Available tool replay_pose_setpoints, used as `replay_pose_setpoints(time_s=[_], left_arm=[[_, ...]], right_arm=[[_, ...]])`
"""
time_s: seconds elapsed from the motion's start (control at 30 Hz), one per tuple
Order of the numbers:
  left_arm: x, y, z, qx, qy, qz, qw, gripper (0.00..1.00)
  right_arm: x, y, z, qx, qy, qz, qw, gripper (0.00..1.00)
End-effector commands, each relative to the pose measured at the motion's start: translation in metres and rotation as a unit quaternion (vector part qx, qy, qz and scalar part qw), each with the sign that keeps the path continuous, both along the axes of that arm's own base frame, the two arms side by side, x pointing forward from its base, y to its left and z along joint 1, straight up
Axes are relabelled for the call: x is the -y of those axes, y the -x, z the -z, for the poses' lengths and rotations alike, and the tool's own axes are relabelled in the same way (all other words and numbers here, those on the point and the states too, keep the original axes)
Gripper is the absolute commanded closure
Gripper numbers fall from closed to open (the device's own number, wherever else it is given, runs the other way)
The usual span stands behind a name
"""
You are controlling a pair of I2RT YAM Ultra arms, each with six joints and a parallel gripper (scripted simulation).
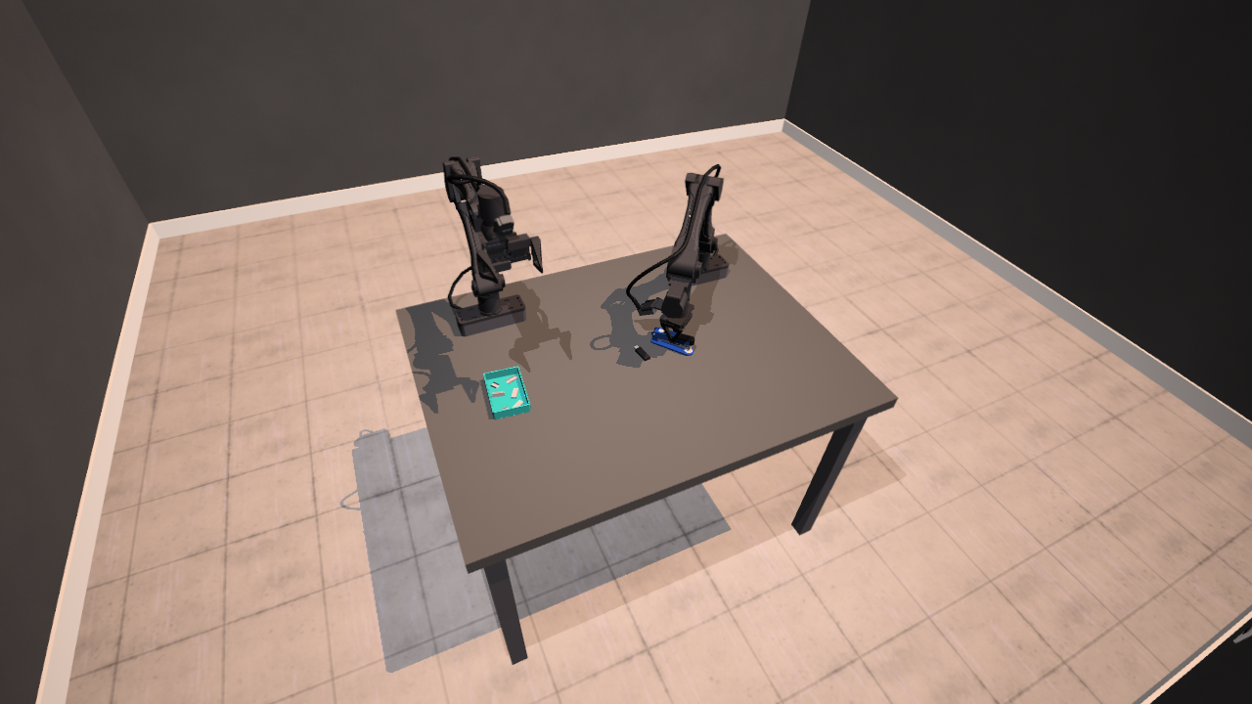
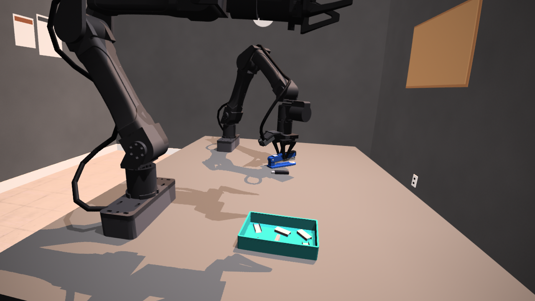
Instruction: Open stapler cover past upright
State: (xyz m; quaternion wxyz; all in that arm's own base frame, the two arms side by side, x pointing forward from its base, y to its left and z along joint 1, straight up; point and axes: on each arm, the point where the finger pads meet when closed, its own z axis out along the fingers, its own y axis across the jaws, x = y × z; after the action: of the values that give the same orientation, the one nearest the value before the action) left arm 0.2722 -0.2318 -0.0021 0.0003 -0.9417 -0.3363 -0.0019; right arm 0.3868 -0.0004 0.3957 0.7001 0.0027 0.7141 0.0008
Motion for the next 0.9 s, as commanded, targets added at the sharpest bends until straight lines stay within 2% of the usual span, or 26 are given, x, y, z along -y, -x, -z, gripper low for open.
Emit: replay_pose_setpoints(time_s=[0.0, 0.1, 0.5, 0.53, 0.57, 0.7, 0.73, 0.77, 0.87], left_arm=[[0.000, -0.002, -0.002, 0.002, 0.004, -0.002, 1.000, 0.67], [0.000, -0.002, -0.002, 0.002, 0.004, -0.002, 1.000, 0.67], [0.000, -0.002, -0.002, 0.002, 0.004, -0.002, 1.000, 0.84], [0.000, -0.002, -0.002, 0.002, 0.004, -0.002, 1.000, 0.95], [0.000, -0.002, -0.002, 0.002, 0.004, -0.002, 1.000, 1.00], [0.001, -0.001, 0.000, -0.001, 0.002, -0.003, 1.000, 1.00], [0.001, -0.001, 0.000, -0.001, 0.002, -0.003, 1.000, 0.89], [0.002, -0.002, -0.006, 0.001, 0.003, -0.003, 1.000, 0.83], [0.002, -0.003, -0.022, 0.005, 0.007, -0.003, 1.000, 0.83]], right_arm=[[-0.001, 0.007, -0.018, 0.018, 0.003, -0.001, 1.000, 0.00], [-0.001, 0.007, -0.018, 0.018, 0.003, -0.001, 1.000, 0.00], [-0.001, 0.007, -0.018, 0.018, 0.003, -0.001, 1.000, 0.00], [-0.001, 0.007, -0.018, 0.018, 0.003, -0.001, 1.000, 0.00], [-0.001, 0.007, -0.018, 0.018, 0.003, -0.001, 1.000, 0.00], [-0.001, 0.007, -0.018, 0.018, 0.003, -0.001, 1.000, 0.00], [-0.001, 0.007, -0.018, 0.018, 0.003, -0.001, 1.000, 0.00], [-0.001, 0.007, -0.018, 0.018, 0.003, -0.001, 1.000, 0.00], [-0.001, 0.007, -0.018, 0.018, 0.003, -0.001, 1.000, 0.00]])
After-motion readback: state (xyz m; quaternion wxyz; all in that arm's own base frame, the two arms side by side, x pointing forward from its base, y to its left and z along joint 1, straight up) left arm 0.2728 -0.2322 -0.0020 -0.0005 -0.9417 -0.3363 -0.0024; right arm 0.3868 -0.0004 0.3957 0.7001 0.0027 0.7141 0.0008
